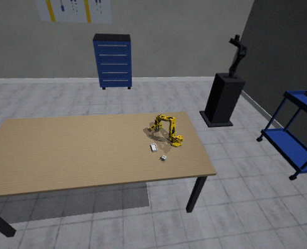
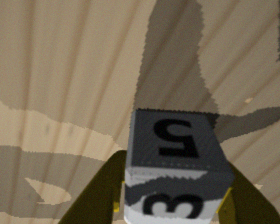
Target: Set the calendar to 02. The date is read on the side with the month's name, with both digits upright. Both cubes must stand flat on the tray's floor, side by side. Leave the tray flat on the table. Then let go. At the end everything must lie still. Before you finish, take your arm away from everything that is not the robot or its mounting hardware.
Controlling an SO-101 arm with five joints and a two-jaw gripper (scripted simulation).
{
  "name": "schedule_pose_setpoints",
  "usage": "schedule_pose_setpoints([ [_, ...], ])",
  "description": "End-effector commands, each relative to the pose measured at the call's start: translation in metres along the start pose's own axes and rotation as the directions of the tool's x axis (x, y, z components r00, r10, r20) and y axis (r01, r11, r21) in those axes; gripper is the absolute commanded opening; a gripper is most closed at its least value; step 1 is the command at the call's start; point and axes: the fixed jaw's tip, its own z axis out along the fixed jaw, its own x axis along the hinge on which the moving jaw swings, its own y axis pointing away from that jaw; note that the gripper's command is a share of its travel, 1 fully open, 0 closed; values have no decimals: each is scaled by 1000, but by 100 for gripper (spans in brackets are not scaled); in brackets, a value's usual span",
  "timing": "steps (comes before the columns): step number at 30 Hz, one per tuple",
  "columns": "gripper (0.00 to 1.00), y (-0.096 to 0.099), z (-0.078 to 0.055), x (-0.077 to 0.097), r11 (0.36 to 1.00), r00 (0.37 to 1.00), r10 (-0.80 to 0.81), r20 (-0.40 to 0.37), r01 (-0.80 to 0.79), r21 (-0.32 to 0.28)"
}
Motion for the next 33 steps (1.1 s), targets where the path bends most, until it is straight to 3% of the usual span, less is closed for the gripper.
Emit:
schedule_pose_setpoints([
  [1, 16, -7, -6, 1, 999, 1000, 11, 10, -12, 36],
  [7, 14, -7, -6, 1, 999, 1000, 11, 10, -12, 36],
  [15, 1, -7, -6, 1, 999, 1000, 11, 10, -12, 36],
  [24, 0, -7, -7, 1, 999, 1000, 11, 10, -12, 36],
  [33, 0, -8, -25, 0, 999, 1000, 11, 10, -12, 36],
])
